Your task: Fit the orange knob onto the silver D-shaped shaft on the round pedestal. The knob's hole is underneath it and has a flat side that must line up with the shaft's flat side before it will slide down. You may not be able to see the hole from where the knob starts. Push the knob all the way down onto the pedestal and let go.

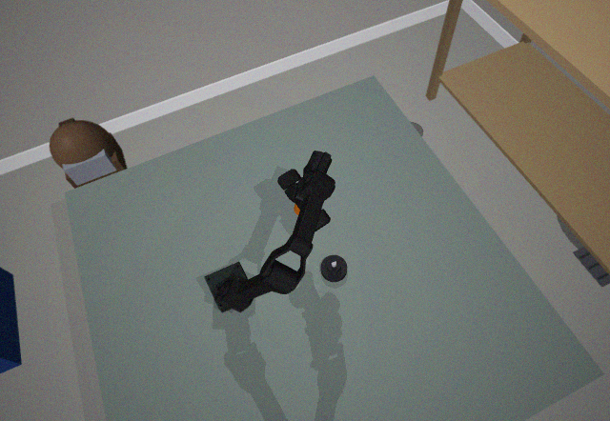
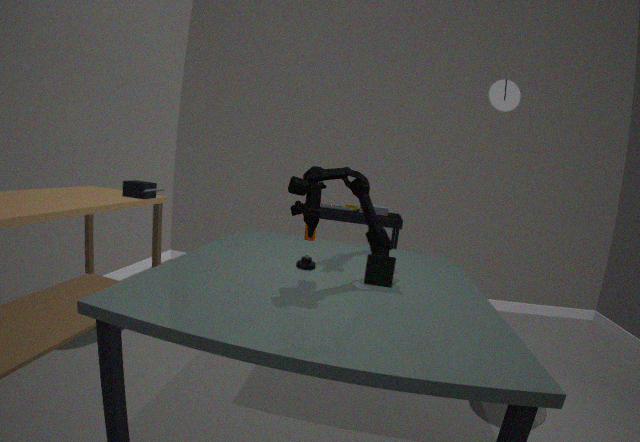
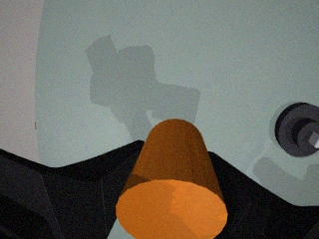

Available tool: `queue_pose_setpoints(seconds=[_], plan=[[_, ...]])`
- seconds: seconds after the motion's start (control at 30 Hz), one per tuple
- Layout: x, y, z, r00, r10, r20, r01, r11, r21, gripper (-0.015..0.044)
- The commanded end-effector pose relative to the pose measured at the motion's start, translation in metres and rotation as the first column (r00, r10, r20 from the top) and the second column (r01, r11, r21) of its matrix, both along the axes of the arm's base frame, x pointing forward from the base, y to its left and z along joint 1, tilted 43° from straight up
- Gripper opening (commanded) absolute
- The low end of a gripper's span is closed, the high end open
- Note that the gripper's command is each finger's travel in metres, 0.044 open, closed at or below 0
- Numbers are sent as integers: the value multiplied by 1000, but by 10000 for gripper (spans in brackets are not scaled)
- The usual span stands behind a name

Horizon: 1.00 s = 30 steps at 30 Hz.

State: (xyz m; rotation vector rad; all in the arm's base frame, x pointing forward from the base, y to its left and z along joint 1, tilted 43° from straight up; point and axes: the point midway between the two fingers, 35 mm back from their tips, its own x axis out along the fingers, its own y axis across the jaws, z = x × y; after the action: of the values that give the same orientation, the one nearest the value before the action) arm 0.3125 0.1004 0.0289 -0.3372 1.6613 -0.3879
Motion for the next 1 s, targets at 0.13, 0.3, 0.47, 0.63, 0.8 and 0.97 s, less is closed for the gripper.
queue_pose_setpoints(seconds=[0.13,0.3,0.47,0.63,0.8,0.97], plan=[[-2,8,18,1000,-10,7,9,984,176,0],[-3,12,28,1000,-23,10,19,960,278,0],[-4,17,41,999,-39,12,31,915,402,0],[-5,21,51,999,-52,12,39,866,499,0],[-6,25,61,998,-66,11,46,807,589,0],[-6,27,65,997,-70,11,48,784,619,0]])
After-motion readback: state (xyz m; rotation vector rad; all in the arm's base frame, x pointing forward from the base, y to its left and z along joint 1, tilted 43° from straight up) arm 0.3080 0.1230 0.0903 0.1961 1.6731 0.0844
